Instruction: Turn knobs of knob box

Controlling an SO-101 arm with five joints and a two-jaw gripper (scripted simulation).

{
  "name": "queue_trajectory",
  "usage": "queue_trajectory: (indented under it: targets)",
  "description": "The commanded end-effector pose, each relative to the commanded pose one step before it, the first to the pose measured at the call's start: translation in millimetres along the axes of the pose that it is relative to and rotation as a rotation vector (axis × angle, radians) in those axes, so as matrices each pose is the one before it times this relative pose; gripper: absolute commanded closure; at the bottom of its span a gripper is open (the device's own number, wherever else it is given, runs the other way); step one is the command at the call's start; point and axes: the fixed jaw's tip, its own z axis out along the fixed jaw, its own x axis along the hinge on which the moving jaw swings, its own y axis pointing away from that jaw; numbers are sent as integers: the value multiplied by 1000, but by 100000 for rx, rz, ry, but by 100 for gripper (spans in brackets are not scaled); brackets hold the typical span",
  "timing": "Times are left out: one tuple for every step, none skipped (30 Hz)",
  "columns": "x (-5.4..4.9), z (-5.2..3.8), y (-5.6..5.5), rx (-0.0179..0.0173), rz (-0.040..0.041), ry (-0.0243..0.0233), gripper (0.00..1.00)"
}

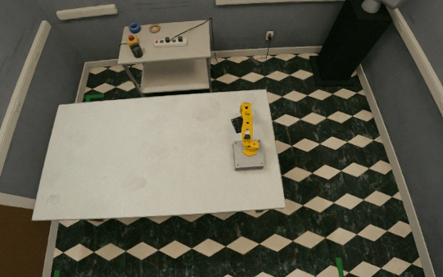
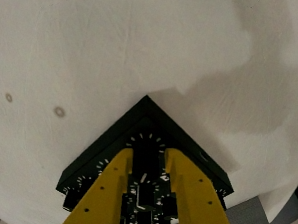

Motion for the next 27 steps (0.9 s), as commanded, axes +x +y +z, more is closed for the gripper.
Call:
queue_trajectory:
  targets:
    - [4046,2735,-2869,719,139,1826,93]
    - [0,0,0,0,0,0,94]
    - [0,0,0,0,0,0,94]
    - [0,0,0,0,0,0,95]
    - [0,0,0,0,0,0,95]
    - [0,0,0,0,0,0,95]
    - [4,5,2,-1,0,0,95]
    - [0,0,0,0,0,0,96]
    - [0,0,0,0,0,0,96]
    - [0,0,0,0,0,0,97]
    - [0,0,0,0,0,0,97]
    - [0,0,0,0,0,0,98]
    - [0,0,0,0,0,0,98]
    - [0,0,0,0,0,0,98]
    - [0,0,0,0,0,0,99]
    - [0,0,0,0,0,0,99]
    - [0,0,0,0,0,0,99]
    - [0,0,0,0,0,0,99]
    - [0,0,0,0,0,0,99]
    - [0,0,0,0,0,0,99]
    - [0,0,0,0,0,0,99]
    - [0,0,0,0,0,0,99]
    - [0,0,0,0,0,0,99]
    - [99,-4,-4,-1,-1744,-2,99]
    - [96,2,2,1,-1747,2,99]
    - [102,-4,-3,-2,-1747,-2,99]
    - [102,2,-1,1,-1744,2,99]
